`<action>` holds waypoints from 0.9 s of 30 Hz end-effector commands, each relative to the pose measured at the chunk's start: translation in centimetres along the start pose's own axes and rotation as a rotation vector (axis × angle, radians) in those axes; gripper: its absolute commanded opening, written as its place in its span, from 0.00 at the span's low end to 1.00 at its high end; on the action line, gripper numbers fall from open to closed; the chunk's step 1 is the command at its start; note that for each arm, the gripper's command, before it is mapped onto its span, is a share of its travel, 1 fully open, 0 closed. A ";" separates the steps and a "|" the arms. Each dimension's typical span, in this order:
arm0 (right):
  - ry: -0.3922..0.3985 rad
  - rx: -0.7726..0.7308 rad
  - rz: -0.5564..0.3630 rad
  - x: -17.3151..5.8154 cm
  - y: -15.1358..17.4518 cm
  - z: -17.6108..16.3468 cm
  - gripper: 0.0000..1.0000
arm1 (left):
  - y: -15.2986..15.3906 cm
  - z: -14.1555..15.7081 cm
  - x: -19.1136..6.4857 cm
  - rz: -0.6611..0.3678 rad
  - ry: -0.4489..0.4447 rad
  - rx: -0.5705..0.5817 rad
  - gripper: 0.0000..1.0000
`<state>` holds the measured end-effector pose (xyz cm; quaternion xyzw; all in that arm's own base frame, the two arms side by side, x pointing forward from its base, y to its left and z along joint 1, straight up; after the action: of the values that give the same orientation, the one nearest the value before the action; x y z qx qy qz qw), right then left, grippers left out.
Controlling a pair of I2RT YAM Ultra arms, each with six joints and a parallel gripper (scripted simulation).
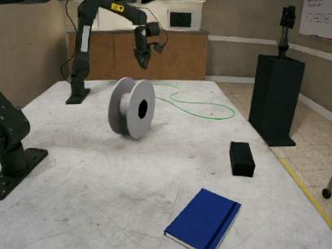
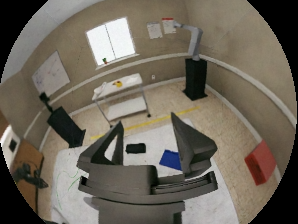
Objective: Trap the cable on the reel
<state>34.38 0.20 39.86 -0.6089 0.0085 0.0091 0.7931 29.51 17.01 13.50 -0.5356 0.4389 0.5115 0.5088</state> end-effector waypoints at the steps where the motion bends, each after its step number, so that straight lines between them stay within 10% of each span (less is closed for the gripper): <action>1: 0.001 0.003 -0.087 -1.1 -3.1 0.2 0.75 | 0.6 -0.5 0.1 0.072 0.024 0.026 0.30; 27: 0.001 0.003 -0.087 -1.1 -3.1 0.2 0.75 | 0.8 -0.6 1.6 0.097 0.036 0.031 0.30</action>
<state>34.38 0.20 39.86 -0.6089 0.0085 0.0091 0.7931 28.03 16.16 11.88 -0.5190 0.4871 0.5240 0.4678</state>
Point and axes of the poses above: on each arm, the point where the finger pads meet when closed, its own x axis out along the fingers, its own z axis across the jaws, y = z × x, the point moved 4 cm from there along -x, back along the fingers, and after that the axes turned 15 degrees about x, right-handed, at the moved point
